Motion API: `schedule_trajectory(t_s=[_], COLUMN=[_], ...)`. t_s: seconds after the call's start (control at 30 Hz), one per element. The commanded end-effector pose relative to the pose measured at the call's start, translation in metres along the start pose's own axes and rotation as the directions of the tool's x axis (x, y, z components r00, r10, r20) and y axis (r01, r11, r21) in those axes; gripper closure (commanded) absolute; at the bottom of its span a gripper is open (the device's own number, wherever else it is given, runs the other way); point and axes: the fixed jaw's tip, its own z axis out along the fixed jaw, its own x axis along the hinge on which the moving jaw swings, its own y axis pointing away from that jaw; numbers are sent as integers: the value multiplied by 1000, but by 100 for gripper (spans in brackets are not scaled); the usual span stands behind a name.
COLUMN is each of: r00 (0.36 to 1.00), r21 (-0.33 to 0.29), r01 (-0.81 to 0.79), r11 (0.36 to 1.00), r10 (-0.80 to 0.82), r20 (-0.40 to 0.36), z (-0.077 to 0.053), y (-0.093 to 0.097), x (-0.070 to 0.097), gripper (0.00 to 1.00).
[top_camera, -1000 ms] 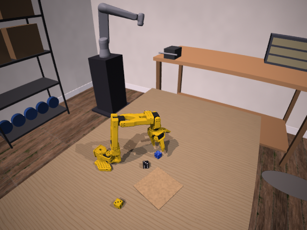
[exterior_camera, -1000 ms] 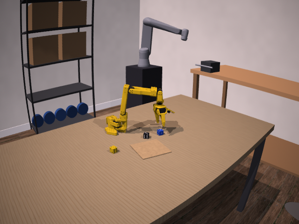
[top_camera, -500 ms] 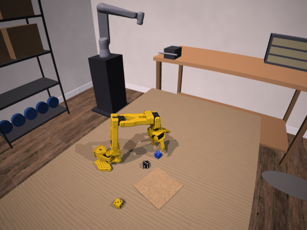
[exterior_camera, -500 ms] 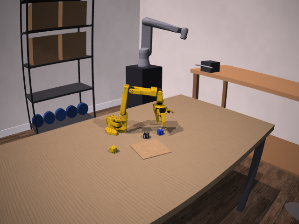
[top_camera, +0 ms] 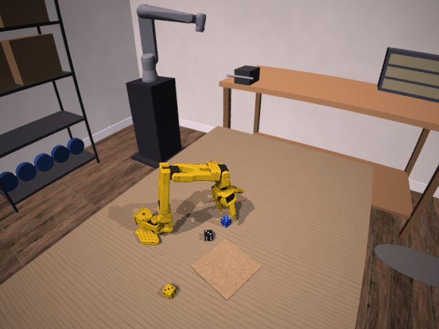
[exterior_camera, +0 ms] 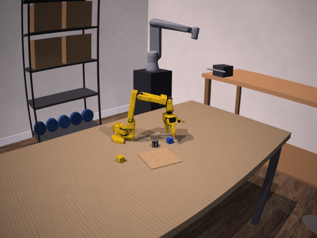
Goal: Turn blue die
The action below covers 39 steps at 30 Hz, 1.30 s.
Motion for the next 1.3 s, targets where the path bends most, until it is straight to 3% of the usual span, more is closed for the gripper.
schedule_trajectory(t_s=[0.0,0.27,0.57,1.27], r00=[998,998,998,998], r21=[34,34,34,34], r01=[8,8,8,8], r11=[999,999,999,999], r10=[-10,-10,-10,-10], r20=[61,61,61,61], z=[-4,10,18,19], y=[-3,-3,-3,-4], x=[-8,-8,-8,-8], gripper=[69,69,69,70])
